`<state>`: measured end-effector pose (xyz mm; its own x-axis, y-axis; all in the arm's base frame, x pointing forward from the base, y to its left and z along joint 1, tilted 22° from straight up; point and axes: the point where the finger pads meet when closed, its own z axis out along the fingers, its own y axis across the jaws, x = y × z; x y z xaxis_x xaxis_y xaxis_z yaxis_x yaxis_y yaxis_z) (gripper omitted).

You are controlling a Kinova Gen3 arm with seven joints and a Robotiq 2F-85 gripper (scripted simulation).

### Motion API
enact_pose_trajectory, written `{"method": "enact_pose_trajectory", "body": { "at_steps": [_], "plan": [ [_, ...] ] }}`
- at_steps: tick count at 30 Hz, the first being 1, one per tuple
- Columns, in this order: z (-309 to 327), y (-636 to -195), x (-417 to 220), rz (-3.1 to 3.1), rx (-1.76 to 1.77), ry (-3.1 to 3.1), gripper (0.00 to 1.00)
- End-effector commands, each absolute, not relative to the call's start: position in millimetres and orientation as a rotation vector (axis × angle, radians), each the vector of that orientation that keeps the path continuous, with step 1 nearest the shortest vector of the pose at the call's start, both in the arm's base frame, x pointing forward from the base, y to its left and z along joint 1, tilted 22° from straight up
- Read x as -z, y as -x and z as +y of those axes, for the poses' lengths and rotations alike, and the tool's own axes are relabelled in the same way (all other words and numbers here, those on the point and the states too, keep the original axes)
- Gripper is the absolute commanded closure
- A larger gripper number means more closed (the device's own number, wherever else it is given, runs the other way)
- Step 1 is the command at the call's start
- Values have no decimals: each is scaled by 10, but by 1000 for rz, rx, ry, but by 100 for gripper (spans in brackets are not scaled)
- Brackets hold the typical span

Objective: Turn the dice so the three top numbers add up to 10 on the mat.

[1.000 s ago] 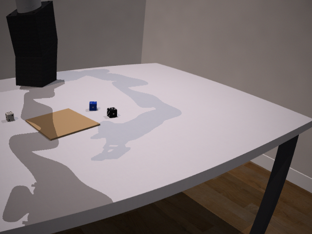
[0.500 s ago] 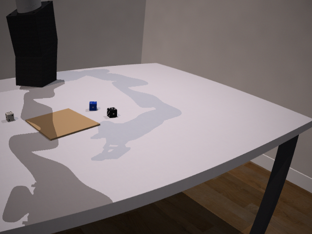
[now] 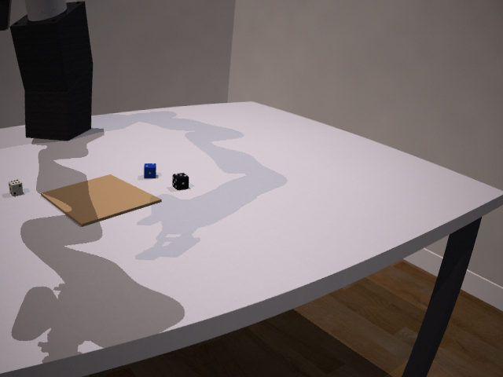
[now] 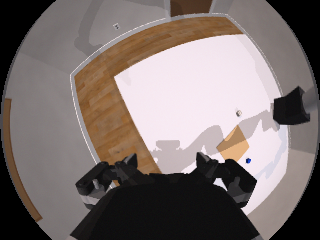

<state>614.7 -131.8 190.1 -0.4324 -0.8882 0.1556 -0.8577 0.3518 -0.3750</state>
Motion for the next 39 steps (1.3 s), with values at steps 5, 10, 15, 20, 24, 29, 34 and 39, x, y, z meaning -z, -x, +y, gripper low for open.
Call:
{"method": "enact_pose_trajectory", "body": {
  "at_steps": [5,10,15,20,24,29,34,39],
  "plan": [
    [-1186,-5965,-1280,2543,651,1600,0],
    [-1144,-5839,-1018,2551,660,1579,0],
    [-1129,-5788,-931,2554,662,1572,0],
    [-1115,-5734,-846,2557,663,1564,0],
    [-1115,-5734,-846,2557,663,1564,0],
    [-1115,-5734,-846,2557,663,1564,0],
    [-1102,-5675,-763,2560,663,1555,0],
    [-1102,-5675,-763,2560,663,1555,0]
  ]
}}
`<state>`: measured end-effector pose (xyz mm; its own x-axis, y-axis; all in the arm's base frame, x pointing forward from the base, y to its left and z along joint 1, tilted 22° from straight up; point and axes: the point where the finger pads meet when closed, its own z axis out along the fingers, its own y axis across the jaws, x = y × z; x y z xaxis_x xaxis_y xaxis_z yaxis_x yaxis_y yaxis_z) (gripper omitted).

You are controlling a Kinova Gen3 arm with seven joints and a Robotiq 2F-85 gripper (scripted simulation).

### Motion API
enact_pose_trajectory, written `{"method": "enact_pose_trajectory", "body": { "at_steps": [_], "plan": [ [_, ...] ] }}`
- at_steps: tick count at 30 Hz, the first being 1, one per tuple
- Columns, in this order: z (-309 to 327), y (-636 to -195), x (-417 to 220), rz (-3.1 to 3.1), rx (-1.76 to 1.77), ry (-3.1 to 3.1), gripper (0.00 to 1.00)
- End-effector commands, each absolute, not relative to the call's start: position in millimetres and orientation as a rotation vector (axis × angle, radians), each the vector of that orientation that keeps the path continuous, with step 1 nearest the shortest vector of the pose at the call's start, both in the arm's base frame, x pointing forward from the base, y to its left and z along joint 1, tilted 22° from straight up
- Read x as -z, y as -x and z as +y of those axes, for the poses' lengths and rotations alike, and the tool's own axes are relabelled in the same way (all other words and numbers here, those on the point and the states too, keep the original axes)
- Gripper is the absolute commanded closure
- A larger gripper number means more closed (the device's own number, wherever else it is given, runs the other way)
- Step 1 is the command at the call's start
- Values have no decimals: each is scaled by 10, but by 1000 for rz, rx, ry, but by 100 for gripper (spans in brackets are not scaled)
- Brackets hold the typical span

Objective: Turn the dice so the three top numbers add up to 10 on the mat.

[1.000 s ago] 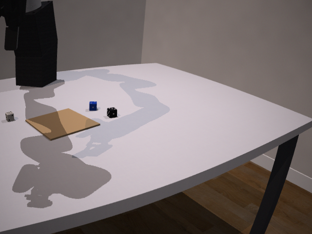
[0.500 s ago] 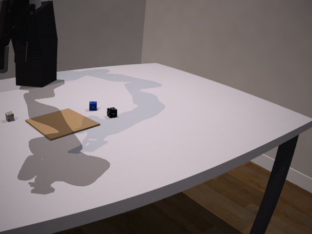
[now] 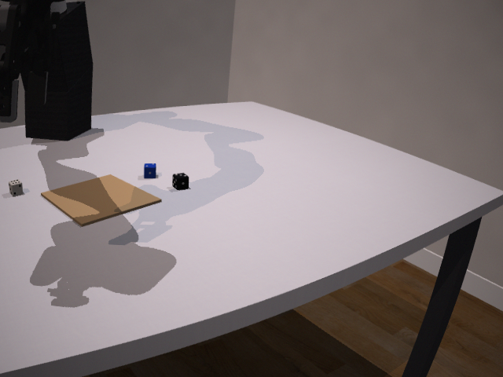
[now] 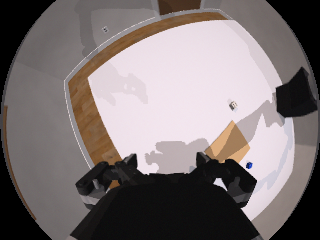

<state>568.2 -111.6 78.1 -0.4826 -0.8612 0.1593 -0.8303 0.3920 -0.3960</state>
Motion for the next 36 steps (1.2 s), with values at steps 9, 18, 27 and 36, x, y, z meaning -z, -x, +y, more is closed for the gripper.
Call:
{"method": "enact_pose_trajectory", "body": {
  "at_steps": [9,18,27,36],
  "plan": [
    [-1088,-5613,-682,2563,663,1547,0],
    [-1075,-5547,-604,2567,662,1537,0],
    [-1062,-5478,-530,2571,661,1528,0],
    [-1050,-5406,-459,2574,659,1517,0]
  ]
}}
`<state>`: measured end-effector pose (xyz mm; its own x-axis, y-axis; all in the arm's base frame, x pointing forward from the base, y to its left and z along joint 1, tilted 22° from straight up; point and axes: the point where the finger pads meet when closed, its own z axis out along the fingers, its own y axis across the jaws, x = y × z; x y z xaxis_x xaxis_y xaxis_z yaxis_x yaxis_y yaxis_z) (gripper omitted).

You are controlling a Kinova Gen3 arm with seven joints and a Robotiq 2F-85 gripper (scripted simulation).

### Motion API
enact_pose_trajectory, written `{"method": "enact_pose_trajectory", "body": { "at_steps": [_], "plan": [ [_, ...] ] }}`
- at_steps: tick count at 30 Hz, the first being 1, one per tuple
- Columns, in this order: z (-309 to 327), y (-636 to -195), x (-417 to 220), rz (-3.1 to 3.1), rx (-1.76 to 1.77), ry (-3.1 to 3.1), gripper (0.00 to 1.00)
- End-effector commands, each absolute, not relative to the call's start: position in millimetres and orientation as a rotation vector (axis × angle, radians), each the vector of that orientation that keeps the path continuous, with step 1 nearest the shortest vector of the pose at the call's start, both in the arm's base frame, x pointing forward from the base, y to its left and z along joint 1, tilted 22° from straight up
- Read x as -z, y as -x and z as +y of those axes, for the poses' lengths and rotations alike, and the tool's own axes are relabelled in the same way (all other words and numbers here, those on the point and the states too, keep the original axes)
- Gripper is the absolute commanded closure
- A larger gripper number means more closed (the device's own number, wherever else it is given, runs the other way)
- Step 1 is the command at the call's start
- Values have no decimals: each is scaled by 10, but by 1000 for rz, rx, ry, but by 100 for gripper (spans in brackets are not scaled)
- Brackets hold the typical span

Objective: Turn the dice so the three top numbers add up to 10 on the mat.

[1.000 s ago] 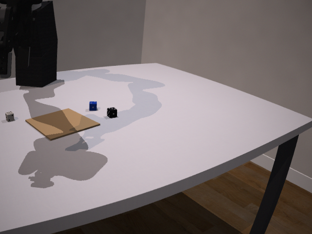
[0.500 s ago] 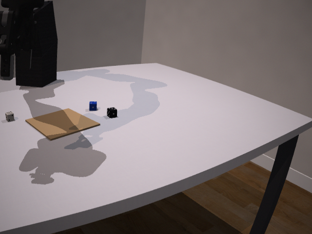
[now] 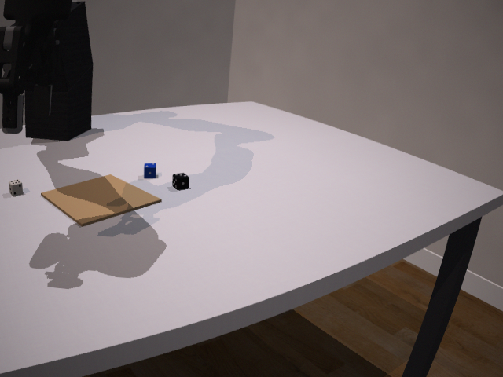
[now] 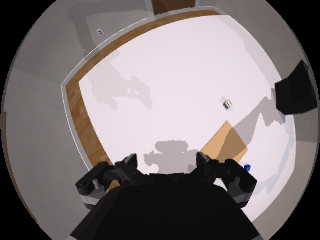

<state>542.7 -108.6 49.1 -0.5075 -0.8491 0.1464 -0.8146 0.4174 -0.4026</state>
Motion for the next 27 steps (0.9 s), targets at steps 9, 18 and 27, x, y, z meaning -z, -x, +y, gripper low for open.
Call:
{"method": "enact_pose_trajectory", "body": {
  "at_steps": [9,18,27],
  "plan": [
    [-1038,-5332,-393,2578,657,1507,0],
    [-1026,-5255,-331,2583,653,1496,0],
    [-1026,-5255,-331,2583,653,1496,0]
  ]
}}
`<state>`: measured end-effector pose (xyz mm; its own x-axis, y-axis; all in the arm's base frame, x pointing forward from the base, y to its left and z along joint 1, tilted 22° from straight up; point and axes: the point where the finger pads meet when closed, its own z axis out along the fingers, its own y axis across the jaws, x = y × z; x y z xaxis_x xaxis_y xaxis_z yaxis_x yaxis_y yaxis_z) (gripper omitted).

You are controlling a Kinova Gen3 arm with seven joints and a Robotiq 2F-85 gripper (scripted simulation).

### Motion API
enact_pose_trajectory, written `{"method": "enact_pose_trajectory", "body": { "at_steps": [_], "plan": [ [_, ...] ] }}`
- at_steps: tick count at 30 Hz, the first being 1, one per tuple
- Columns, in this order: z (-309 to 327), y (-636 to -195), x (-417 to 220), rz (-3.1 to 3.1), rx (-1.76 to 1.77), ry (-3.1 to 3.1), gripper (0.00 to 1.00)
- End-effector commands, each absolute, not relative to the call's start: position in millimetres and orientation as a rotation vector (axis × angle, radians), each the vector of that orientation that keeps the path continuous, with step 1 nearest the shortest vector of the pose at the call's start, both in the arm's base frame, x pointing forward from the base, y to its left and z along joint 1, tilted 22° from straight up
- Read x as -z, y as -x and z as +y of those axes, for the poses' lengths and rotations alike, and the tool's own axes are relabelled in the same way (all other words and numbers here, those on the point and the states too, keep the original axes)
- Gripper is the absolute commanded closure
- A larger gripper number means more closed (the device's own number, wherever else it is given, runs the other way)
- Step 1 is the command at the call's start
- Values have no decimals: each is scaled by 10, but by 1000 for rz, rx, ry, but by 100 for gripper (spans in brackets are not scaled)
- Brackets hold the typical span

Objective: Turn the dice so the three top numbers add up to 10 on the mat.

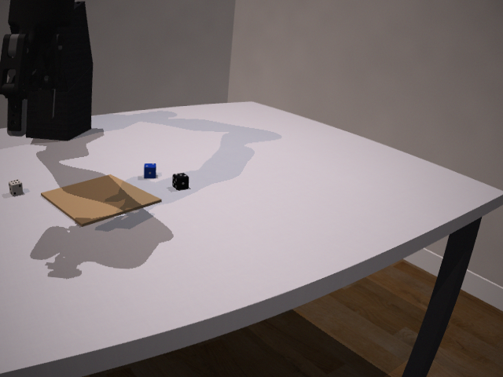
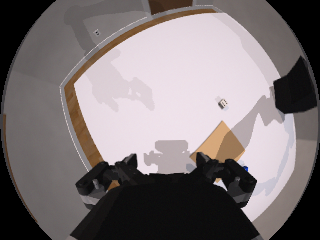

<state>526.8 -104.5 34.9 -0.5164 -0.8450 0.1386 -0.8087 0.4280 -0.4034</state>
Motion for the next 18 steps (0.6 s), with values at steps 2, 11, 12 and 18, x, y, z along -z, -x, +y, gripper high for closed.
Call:
{"method": "enact_pose_trajectory", "body": {
  "at_steps": [2,11,12,18],
  "plan": [
    [-1026,-5255,-331,2583,653,1496,0],
    [-1014,-5177,-274,2587,650,1484,0],
    [-1014,-5177,-274,2587,650,1484,0],
    [-1003,-5097,-221,2592,645,1472,0]
  ]
}}
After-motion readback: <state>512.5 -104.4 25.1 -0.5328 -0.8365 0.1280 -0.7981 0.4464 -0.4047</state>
